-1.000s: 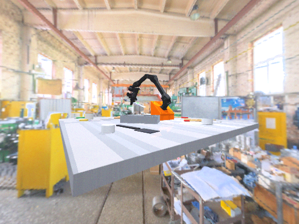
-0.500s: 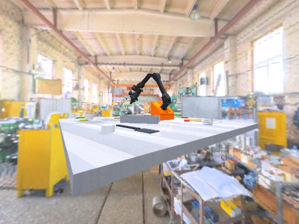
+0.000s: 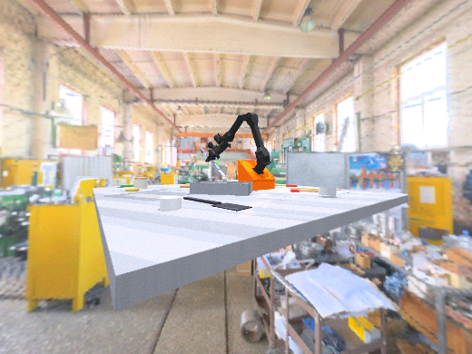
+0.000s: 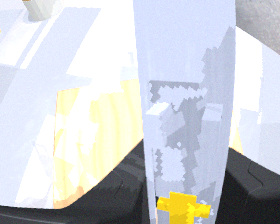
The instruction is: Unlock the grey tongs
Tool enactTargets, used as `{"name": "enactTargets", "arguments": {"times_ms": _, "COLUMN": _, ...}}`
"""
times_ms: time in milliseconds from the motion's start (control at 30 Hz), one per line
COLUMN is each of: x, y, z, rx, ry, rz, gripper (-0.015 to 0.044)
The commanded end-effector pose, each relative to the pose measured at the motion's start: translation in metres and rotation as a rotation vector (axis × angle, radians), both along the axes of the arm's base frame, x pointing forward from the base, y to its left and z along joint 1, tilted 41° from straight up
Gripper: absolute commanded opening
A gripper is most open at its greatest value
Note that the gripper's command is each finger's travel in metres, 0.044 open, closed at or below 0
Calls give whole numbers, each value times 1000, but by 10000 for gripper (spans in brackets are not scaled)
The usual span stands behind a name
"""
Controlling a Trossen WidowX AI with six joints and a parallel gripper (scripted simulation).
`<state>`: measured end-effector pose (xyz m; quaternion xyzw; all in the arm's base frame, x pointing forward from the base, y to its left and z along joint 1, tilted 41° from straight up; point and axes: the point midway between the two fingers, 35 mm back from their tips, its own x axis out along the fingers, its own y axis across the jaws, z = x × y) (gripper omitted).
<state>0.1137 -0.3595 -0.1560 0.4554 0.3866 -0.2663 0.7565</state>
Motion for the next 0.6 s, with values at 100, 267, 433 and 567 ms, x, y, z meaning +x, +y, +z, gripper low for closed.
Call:
{"name": "enactTargets", "arguments": {"times_ms": 100, "x": -4, "y": -2, "z": 19, "rx": -104, "ry": -65, "rz": -50, "gripper": -150}}
{"name": "enactTargets", "arguments": {"times_ms": 267, "x": -7, "y": 1, "z": 29, "rx": -164, "ry": -105, "rz": -77, "gripper": -150}}
{"name": "enactTargets", "arguments": {"times_ms": 433, "x": -10, "y": 6, "z": 40, "rx": -224, "ry": -145, "rz": -101, "gripper": -150}}
{"name": "enactTargets", "arguments": {"times_ms": 567, "x": -12, "y": 11, "z": 50, "rx": -271, "ry": -176, "rz": -118, "gripper": -150}}
